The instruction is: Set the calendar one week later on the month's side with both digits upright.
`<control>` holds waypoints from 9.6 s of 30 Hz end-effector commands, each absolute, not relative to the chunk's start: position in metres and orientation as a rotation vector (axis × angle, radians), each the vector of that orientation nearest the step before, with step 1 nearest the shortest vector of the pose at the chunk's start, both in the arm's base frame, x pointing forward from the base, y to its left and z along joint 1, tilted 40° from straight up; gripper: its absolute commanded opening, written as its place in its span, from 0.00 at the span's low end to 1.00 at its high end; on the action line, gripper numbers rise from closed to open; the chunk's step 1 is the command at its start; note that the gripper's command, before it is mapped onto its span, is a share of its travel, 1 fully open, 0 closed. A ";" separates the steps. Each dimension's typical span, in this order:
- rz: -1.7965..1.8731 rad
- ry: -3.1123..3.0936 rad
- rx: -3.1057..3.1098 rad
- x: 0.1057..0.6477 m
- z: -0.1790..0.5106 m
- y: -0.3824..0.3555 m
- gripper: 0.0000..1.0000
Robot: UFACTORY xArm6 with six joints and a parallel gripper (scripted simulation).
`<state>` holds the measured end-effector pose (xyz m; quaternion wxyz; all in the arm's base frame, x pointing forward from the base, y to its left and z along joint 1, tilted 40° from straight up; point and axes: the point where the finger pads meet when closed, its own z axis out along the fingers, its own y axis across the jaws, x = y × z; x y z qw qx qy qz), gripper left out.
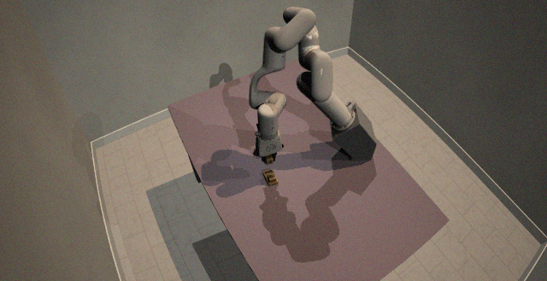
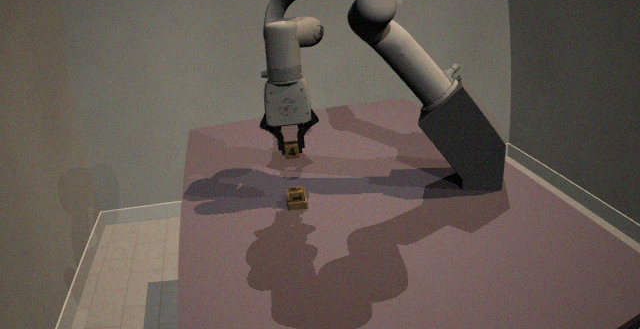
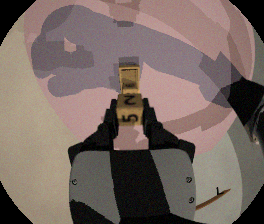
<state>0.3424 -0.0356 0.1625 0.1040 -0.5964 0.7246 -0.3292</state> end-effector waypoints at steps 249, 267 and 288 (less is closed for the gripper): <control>-0.422 -2.407 -2.926 0.435 0.052 0.047 0.29; -0.422 -2.407 -2.926 0.436 0.050 0.046 0.29; -0.422 -2.407 -2.926 0.437 0.050 0.046 0.29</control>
